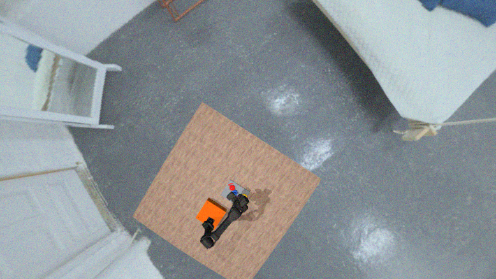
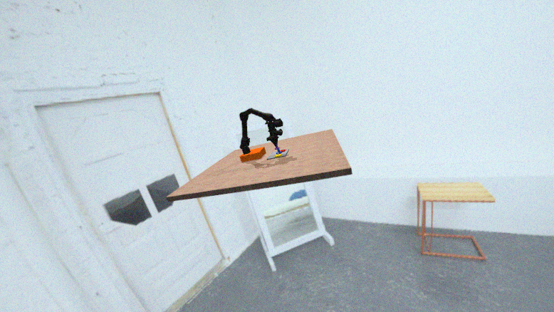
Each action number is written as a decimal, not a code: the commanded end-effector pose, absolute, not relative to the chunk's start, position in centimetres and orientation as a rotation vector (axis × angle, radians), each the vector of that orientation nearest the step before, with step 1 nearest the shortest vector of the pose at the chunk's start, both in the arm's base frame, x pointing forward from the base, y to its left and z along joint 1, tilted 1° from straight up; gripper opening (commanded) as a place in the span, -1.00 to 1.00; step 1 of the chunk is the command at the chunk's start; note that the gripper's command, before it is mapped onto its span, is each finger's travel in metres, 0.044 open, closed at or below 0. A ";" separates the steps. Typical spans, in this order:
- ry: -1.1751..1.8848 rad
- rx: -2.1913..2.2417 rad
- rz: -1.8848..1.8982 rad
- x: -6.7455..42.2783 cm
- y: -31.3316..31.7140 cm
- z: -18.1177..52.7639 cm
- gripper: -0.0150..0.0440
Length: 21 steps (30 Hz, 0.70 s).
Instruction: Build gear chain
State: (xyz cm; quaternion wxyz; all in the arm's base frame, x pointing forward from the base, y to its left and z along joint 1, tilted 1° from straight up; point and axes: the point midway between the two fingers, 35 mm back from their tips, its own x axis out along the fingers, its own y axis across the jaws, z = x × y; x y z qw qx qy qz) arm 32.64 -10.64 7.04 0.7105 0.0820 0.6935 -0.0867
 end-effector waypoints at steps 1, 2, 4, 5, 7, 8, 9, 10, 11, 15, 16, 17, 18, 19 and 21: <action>1.541 0.173 -0.190 32.6 -10.7 7.1 -0.49; 1.542 0.167 -0.183 32.6 -10.7 7.1 -0.49; 1.543 0.146 -0.163 32.6 -10.7 7.1 -0.49; 1.544 0.130 -0.148 32.6 -10.7 7.1 -0.49; 1.547 0.094 -0.112 32.6 -10.7 7.1 -0.49; 1.548 0.077 -0.095 32.6 -10.7 7.1 -0.49; 1.548 0.064 -0.082 32.6 -10.7 7.1 -0.49; 1.548 0.055 -0.074 32.6 -10.7 7.1 -0.49; 1.549 0.052 -0.071 32.6 -10.7 7.1 -0.49; 1.549 0.052 -0.071 32.6 -10.7 7.1 -0.49; 1.549 0.052 -0.071 32.6 -10.7 7.1 -0.49; 1.549 0.049 -0.068 32.6 -10.7 7.1 -0.49; 1.549 0.043 -0.062 32.6 -10.7 7.1 -0.49; 1.549 0.034 -0.053 32.6 -10.7 7.0 -0.49; 1.550 0.006 -0.026 32.6 -10.7 6.9 -0.49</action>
